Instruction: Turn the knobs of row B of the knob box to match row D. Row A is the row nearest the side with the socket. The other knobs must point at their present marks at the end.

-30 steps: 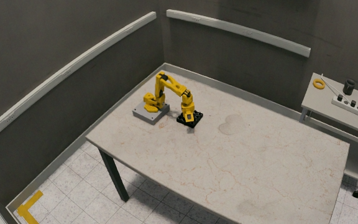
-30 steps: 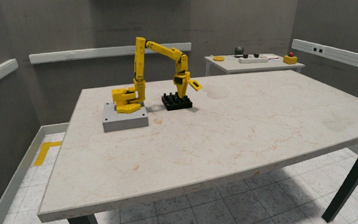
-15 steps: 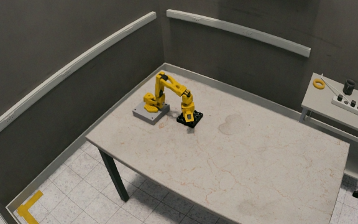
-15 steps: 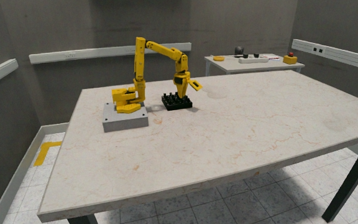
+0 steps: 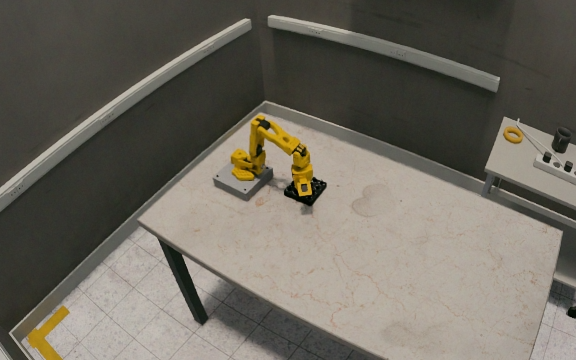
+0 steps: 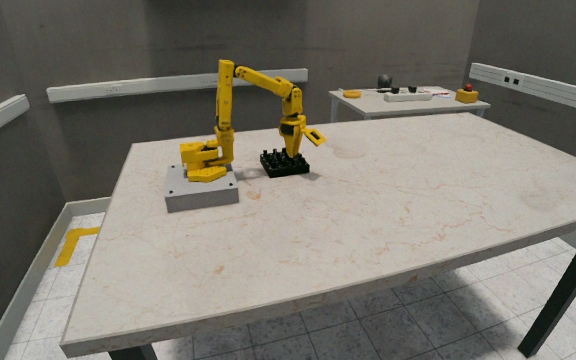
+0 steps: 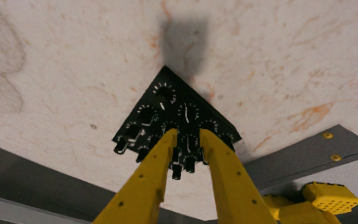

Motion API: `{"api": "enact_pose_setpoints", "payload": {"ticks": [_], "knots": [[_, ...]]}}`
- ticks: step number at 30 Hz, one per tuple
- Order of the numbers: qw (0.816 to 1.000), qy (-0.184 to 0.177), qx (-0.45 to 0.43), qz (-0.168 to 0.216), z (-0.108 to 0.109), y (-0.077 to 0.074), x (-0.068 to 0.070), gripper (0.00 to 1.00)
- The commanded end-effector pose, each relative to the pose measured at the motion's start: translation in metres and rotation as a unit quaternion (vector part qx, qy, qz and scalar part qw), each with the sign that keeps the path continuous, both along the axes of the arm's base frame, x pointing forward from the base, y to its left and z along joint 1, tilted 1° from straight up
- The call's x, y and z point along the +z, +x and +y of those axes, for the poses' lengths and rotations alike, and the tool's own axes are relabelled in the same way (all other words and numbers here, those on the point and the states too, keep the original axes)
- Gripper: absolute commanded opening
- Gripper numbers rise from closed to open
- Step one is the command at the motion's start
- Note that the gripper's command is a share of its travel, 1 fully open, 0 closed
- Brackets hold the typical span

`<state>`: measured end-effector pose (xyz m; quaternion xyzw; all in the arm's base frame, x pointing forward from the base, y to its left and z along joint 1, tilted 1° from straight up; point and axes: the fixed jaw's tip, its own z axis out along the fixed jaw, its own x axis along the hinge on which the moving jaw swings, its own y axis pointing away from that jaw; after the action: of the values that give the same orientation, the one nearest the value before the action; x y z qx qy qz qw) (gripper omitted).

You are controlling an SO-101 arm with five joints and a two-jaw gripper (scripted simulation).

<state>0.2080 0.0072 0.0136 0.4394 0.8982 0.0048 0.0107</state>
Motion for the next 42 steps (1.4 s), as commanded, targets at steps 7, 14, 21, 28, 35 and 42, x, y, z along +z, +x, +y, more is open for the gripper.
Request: {"api": "enact_pose_setpoints", "payload": {"ticks": [7, 14, 21, 28, 35, 42], "knots": [[1.0, 0.0, -0.005, 0.007, -0.002, -0.001, -0.008, 0.1], [1.0, 0.0, -0.005, 0.007, -0.002, -0.001, -0.015, 0.1], [1.0, 0.0, -0.005, 0.007, -0.002, -0.001, -0.023, 0.1], [1.0, 0.0, -0.005, 0.007, -0.002, -0.001, -0.025, 0.1], [1.0, 0.0, -0.005, 0.007, -0.002, -0.002, -0.025, 0.1], [1.0, 0.0, -0.005, 0.007, -0.002, -0.003, -0.026, 0.1]]}}
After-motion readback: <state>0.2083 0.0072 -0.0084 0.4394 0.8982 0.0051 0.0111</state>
